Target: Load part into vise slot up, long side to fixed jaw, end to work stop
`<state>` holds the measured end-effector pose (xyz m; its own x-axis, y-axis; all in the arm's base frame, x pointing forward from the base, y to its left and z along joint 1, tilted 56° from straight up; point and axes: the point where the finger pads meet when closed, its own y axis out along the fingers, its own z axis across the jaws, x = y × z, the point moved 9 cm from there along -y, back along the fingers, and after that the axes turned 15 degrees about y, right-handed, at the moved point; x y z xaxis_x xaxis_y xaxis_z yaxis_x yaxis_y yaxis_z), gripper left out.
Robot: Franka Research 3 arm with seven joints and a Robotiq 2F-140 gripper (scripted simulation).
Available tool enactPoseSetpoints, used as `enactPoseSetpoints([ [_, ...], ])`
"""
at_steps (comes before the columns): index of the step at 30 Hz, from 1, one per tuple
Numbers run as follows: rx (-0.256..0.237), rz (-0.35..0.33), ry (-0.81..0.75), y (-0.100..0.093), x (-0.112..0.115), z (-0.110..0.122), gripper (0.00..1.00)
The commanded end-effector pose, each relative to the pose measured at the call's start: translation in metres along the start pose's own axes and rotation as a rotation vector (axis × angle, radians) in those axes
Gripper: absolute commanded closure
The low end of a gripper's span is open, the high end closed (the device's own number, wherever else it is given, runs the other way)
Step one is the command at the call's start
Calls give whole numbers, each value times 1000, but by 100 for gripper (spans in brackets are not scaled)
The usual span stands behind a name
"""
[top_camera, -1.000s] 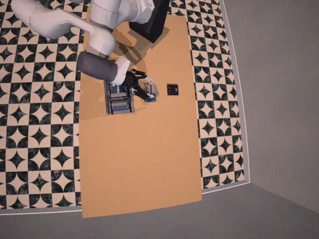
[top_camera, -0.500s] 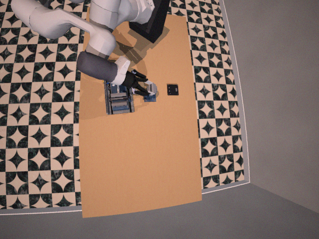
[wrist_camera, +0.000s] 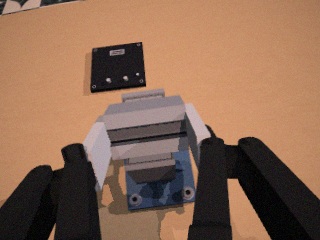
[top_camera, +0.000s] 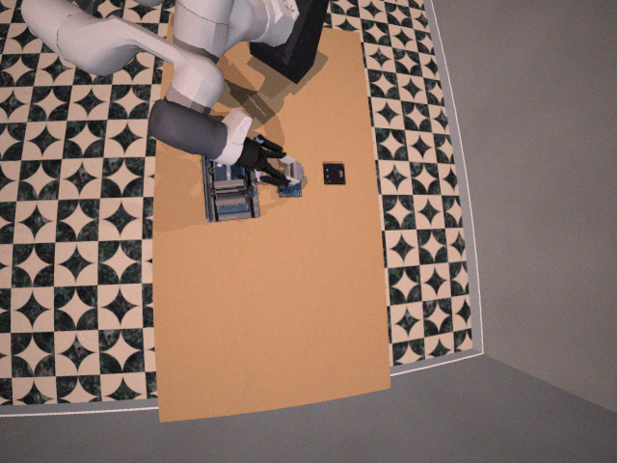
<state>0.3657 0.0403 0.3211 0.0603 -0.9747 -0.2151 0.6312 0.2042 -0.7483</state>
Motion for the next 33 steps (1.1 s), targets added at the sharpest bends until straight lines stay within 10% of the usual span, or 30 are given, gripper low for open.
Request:
enactPoseSetpoints([
  [1,0,1,4,0,0,0,100],
  [33,0,1,4,-6,-6,-2,100],
])
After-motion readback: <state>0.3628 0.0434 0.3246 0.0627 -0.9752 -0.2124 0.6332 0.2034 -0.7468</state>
